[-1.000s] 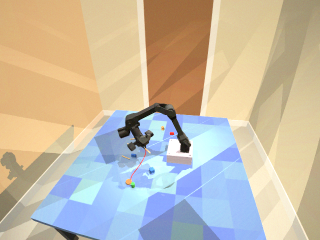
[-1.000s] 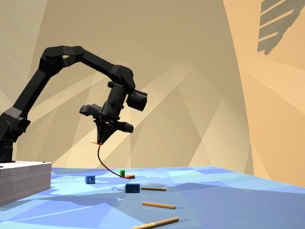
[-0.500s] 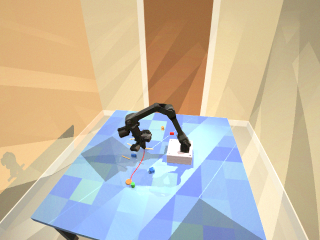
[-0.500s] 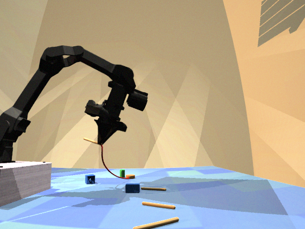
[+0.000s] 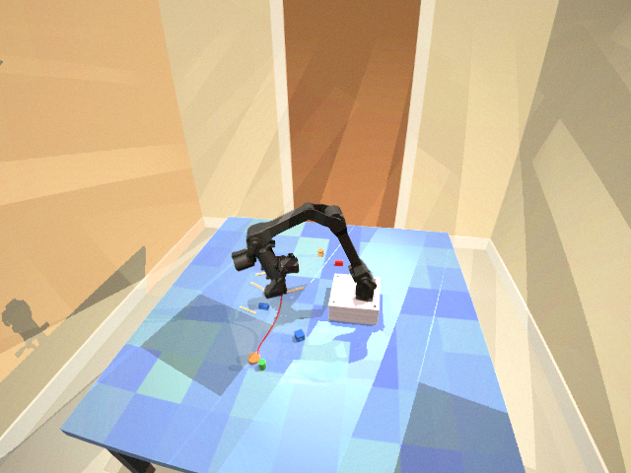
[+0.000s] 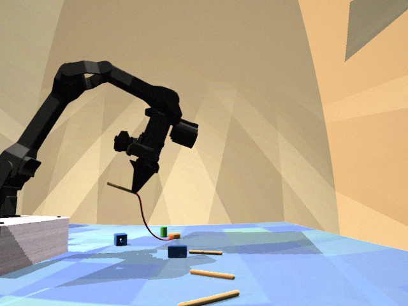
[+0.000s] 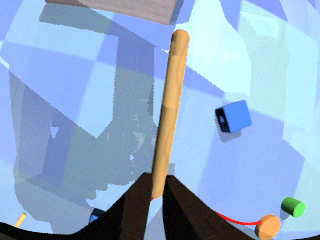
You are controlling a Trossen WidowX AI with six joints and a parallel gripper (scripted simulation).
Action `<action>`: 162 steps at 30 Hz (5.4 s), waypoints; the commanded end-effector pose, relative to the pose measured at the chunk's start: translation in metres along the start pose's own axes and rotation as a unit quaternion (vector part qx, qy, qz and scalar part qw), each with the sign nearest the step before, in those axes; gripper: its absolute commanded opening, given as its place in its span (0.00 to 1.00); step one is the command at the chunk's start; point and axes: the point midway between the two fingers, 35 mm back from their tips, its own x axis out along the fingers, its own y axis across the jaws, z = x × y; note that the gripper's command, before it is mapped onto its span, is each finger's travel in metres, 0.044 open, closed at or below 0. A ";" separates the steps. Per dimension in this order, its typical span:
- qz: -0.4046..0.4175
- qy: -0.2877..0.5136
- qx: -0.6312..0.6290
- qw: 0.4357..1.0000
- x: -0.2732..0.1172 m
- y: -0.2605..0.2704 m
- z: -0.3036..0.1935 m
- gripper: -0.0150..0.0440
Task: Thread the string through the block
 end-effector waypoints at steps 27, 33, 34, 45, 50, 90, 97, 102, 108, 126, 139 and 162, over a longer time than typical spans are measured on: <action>-0.115 -0.001 0.347 0.931 -0.007 0.015 -0.022 0.25; -0.123 0.000 0.373 0.920 -0.008 0.016 -0.024 0.25; -0.128 0.000 0.390 0.912 -0.008 0.016 -0.025 0.25; -0.167 -0.001 0.510 0.844 -0.011 0.021 -0.033 0.25; -0.163 0.001 0.502 0.850 -0.010 0.021 -0.034 0.25; -0.110 0.075 0.519 0.845 0.036 0.008 -0.050 0.25; -0.102 0.091 0.522 0.842 0.044 0.005 -0.052 0.25; -0.096 0.103 0.524 0.840 0.050 0.003 -0.054 0.25; -0.090 0.118 0.527 0.837 0.058 0.000 -0.055 0.25; -0.084 0.135 0.530 0.833 0.064 0.007 -0.062 0.25; -0.083 0.136 0.530 0.833 0.061 0.022 -0.069 0.25; -0.081 0.139 0.530 0.832 0.057 0.049 -0.081 0.25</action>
